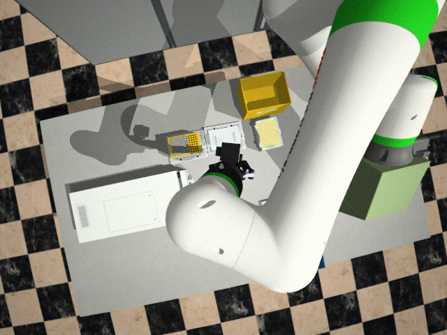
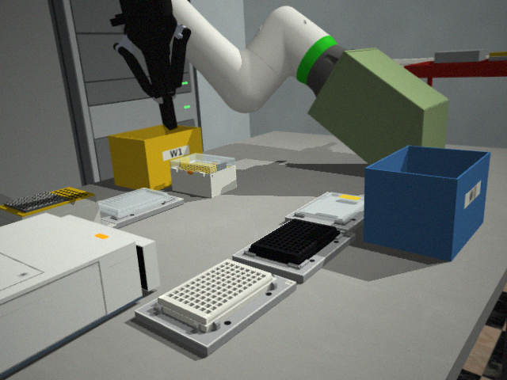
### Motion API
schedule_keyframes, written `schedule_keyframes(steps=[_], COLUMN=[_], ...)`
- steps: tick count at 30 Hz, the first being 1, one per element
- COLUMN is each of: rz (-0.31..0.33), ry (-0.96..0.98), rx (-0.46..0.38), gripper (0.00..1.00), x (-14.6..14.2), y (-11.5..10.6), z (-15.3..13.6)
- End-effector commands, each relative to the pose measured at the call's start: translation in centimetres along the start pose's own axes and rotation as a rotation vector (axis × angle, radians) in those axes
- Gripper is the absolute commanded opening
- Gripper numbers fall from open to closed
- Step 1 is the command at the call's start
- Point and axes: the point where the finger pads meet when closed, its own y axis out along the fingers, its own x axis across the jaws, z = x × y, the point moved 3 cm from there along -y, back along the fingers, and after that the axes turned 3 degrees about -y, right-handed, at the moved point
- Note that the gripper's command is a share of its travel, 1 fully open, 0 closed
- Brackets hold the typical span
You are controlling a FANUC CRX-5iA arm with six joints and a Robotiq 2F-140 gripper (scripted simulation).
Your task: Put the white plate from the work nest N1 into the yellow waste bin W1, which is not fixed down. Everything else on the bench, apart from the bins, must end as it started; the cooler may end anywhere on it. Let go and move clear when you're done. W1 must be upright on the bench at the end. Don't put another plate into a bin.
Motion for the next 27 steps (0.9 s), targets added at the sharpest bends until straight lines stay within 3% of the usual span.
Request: schedule_keyframes(steps=[1, 27], rz=[0.025, 0.19], ry=[-0.154, -0.893], rx=[-0.028, -0.085], gripper=[0.1, 0.1], x=[0.5, 3.4], y=[-0.6, -3.2], z=[-0.3, -2.1])
